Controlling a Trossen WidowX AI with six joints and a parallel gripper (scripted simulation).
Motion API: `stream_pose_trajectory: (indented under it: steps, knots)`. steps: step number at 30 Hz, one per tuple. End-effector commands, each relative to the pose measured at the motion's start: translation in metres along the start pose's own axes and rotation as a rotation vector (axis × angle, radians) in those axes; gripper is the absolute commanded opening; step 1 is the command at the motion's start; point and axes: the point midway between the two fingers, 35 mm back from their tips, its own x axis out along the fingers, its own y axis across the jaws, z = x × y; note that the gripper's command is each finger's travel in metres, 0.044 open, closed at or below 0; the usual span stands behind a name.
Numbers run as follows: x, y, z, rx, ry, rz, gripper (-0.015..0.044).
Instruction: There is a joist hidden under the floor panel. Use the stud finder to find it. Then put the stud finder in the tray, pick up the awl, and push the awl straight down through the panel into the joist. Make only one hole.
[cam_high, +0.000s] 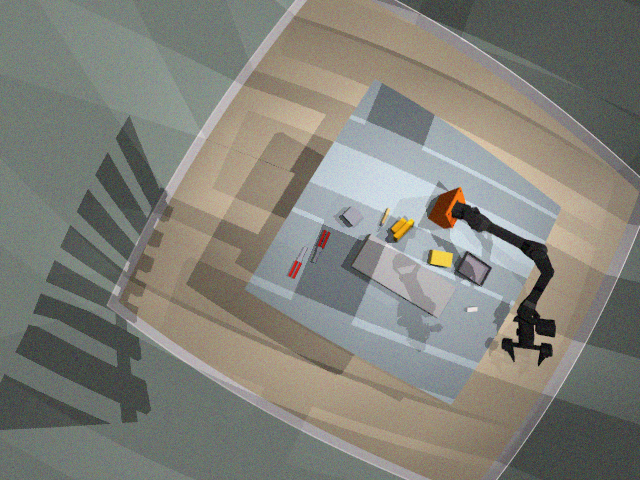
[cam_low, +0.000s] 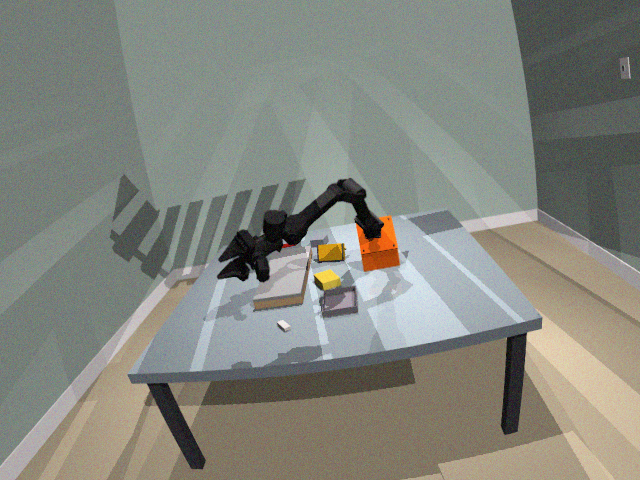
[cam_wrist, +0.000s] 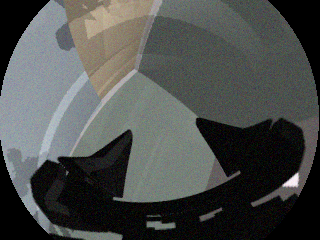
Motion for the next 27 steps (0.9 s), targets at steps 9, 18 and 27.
stream_pose_trajectory:
  steps: [9, 18, 27]
  knots:
    - [-0.021, 0.173, -0.089, -0.122, 0.062, 0.431, 0.0440]
    - [-0.078, 0.277, -0.158, -0.108, 0.139, 0.720, 0.0440]
    - [-0.165, 0.364, -0.214, -0.052, 0.168, 1.015, 0.0440]
